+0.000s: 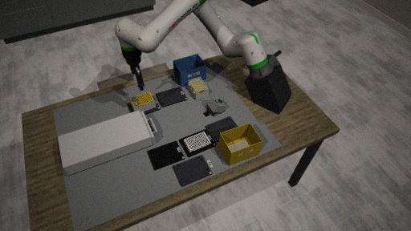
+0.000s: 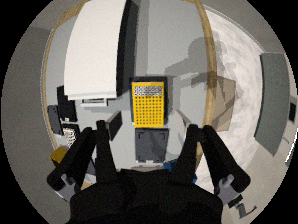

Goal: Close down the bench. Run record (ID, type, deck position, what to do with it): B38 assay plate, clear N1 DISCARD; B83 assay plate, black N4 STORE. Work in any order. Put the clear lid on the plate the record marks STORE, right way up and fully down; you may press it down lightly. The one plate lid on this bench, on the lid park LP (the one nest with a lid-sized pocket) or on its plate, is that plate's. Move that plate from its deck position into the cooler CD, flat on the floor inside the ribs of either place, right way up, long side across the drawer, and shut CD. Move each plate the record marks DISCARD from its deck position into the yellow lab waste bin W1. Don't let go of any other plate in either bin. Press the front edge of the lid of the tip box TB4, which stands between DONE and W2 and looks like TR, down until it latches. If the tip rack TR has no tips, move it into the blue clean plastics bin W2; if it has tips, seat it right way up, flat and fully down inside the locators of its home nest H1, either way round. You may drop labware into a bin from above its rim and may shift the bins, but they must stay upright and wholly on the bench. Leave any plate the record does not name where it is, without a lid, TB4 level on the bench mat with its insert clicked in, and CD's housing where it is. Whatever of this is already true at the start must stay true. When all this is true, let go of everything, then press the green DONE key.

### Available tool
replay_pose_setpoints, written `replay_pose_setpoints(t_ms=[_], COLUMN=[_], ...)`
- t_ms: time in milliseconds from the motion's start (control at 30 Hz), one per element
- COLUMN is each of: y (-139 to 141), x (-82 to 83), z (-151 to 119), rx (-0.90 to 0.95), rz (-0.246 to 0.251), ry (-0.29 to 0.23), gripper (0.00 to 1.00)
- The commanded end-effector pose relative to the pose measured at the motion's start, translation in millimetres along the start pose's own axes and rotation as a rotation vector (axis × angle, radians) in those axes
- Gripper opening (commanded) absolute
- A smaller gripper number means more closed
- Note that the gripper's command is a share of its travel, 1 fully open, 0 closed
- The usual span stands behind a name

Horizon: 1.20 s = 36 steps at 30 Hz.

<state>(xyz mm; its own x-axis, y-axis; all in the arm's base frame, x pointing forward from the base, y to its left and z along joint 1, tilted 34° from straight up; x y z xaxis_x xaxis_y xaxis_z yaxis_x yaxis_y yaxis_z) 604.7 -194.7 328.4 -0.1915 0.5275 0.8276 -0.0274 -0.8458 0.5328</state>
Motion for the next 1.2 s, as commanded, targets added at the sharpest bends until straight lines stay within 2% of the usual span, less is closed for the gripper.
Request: replay_pose_setpoints(t_ms=[0,1167], y=[-0.1,-0.1], x=[-2.9,-44.2], z=[0.2,0.2], rx=[0.000,0.000], rz=[0.000,0.000], ry=[0.001,0.001], gripper=[0.66,0.66])
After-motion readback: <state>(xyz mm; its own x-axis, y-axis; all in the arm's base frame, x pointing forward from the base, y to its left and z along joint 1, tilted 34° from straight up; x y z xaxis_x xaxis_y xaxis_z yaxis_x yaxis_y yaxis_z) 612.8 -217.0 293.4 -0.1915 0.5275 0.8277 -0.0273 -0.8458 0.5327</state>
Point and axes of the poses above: the point where the finger pads meet when closed, its own x axis back along the fingers, its own y axis across the jaws, z = x × y, the point moved 4 cm from there along x, back along the fingers, and after that the axes turned 10 degrees about x, right-handed, at the moved point
